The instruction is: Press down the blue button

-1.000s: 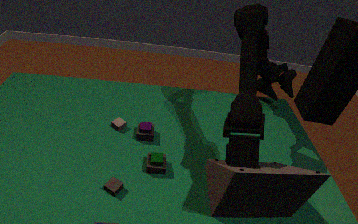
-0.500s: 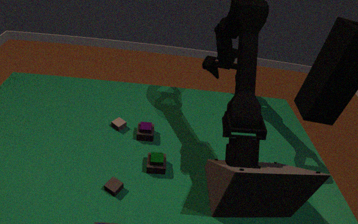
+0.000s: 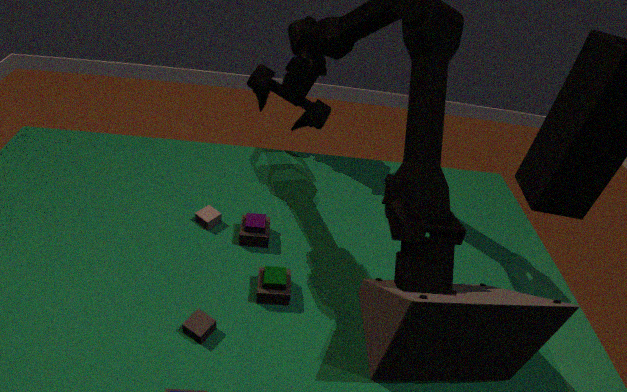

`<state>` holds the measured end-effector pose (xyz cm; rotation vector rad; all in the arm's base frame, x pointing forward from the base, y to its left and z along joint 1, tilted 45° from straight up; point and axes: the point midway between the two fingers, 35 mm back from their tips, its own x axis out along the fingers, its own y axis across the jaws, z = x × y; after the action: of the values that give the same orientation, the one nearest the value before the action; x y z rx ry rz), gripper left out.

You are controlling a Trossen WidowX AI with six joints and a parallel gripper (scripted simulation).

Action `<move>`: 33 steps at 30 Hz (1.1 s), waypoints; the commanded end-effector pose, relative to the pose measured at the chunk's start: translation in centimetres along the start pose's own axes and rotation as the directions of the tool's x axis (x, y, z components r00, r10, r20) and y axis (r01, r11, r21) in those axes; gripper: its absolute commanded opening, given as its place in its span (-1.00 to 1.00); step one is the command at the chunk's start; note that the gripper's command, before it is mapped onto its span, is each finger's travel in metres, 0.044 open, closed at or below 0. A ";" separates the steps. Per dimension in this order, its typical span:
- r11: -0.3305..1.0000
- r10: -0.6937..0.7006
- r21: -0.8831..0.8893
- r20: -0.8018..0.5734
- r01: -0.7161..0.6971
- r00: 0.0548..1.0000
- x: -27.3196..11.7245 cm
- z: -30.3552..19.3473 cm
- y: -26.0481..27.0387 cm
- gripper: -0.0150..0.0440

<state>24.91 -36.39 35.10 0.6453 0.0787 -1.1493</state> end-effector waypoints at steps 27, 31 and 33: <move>0.632 -0.293 -0.699 -0.616 -0.335 0.731 -12.8 -47.3 10.9 0.86; 0.465 -0.370 -0.798 -0.569 -0.384 0.734 -17.0 -52.0 8.5 0.86; 0.371 -0.398 -0.837 -0.535 -0.403 0.745 -19.0 -54.0 7.0 0.86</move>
<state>39.66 5.15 3.55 0.0932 1.2603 -0.6211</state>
